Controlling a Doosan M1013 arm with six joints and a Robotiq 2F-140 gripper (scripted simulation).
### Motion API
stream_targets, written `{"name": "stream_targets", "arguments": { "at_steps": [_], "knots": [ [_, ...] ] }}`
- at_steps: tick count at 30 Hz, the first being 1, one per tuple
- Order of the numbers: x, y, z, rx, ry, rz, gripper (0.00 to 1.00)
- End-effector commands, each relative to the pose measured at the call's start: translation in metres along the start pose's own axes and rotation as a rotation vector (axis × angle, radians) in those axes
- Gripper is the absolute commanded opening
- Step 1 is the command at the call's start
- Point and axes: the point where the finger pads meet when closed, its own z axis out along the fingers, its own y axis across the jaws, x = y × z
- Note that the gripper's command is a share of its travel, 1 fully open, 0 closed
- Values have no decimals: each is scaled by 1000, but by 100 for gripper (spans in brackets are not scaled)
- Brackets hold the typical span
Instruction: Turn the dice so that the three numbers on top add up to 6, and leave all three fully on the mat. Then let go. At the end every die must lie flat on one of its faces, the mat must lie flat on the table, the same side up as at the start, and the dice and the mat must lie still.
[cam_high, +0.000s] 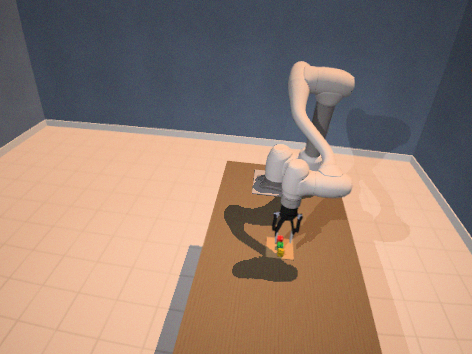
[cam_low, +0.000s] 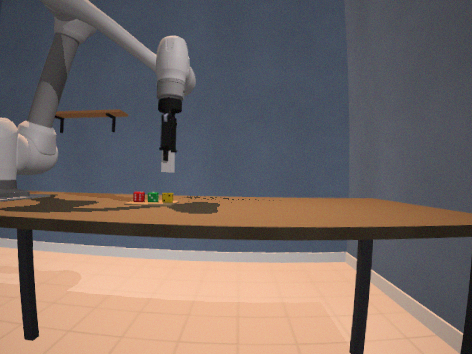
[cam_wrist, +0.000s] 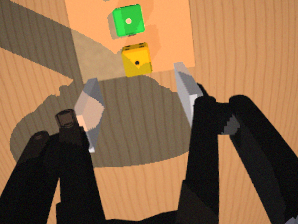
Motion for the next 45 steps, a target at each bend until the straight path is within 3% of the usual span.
{"name": "stream_targets", "arguments": {
  "at_steps": [1,27,40,45],
  "knots": [
    [0,0,0,0,0,0,100],
    [0,0,-9,0,0,0,100],
    [0,0,-60,0,0,0,100],
    [0,0,-67,0,0,0,100]
  ]
}}
